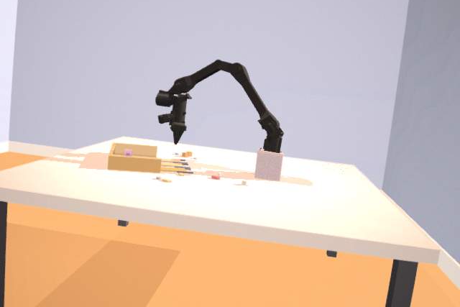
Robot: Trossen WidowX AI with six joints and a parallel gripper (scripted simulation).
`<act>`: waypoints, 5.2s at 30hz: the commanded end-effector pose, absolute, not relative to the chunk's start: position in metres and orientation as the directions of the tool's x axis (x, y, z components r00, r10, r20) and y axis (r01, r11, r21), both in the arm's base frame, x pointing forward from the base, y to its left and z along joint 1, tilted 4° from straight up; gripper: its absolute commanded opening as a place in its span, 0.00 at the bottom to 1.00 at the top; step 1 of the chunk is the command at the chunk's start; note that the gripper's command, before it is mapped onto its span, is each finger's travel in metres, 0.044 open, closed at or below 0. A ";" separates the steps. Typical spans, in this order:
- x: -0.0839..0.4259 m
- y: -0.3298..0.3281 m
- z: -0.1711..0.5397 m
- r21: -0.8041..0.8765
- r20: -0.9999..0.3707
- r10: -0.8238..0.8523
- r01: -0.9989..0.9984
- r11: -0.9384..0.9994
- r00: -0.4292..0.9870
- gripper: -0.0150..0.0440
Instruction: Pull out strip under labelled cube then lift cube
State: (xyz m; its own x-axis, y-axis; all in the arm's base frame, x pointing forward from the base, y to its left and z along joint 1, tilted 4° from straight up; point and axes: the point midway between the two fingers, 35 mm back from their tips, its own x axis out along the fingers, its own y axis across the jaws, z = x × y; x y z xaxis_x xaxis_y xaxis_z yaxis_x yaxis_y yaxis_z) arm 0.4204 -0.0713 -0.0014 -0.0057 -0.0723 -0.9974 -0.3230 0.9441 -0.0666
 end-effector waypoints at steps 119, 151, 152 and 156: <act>0.398 -0.081 -0.074 -0.060 -0.998 -0.069 -0.330 0.942 -0.014 0.25; 0.353 -0.097 -0.075 -0.060 -0.997 -0.070 -0.330 0.942 -0.018 0.25; 0.352 -0.098 -0.075 -0.060 -0.997 -0.070 -0.330 0.942 -0.018 0.25; 0.346 -0.100 -0.075 -0.060 -0.997 -0.070 -0.330 0.942 -0.018 0.25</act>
